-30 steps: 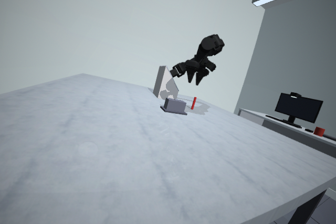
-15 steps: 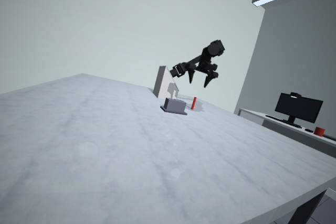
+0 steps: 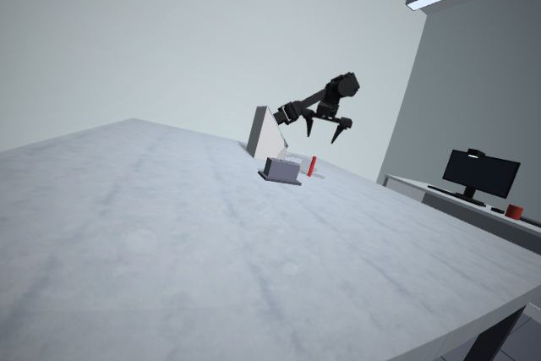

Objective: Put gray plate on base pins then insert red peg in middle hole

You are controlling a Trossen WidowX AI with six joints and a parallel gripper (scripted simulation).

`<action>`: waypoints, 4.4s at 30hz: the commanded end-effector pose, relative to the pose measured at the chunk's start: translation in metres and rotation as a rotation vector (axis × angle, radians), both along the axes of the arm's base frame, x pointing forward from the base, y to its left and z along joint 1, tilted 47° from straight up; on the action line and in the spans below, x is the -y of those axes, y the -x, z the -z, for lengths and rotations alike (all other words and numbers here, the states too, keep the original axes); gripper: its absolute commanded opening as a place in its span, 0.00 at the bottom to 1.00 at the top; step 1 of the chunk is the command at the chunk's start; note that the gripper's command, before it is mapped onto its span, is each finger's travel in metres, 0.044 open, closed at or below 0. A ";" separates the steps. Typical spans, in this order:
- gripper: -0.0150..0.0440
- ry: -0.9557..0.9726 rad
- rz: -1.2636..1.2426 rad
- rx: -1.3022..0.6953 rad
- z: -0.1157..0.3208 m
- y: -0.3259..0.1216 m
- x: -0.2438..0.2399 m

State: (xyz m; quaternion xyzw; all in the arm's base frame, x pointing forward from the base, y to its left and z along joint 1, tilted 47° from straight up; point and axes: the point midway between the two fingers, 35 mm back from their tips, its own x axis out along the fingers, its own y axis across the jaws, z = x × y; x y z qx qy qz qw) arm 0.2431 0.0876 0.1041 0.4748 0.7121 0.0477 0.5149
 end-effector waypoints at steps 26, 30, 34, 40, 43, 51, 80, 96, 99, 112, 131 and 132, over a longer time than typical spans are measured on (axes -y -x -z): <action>1.00 -0.008 0.186 -0.213 0.025 0.024 -0.045; 1.00 -0.006 0.186 -0.213 0.029 0.023 -0.048; 1.00 -0.005 0.186 -0.213 0.033 0.023 -0.053; 1.00 -0.004 0.186 -0.213 0.040 0.023 -0.060; 1.00 -0.004 0.186 -0.212 0.043 0.023 -0.063; 1.00 -0.006 0.186 -0.213 0.051 0.024 -0.073; 0.31 -0.010 0.186 -0.214 0.061 0.026 -0.085; 0.25 0.000 0.187 -0.211 0.051 0.022 -0.070; 0.25 0.004 0.187 -0.210 0.046 0.020 -0.062; 0.25 0.009 0.187 -0.211 0.022 0.015 -0.030; 0.25 0.015 0.188 -0.214 0.032 -0.014 -0.011; 0.25 0.016 0.188 -0.214 0.033 -0.016 -0.010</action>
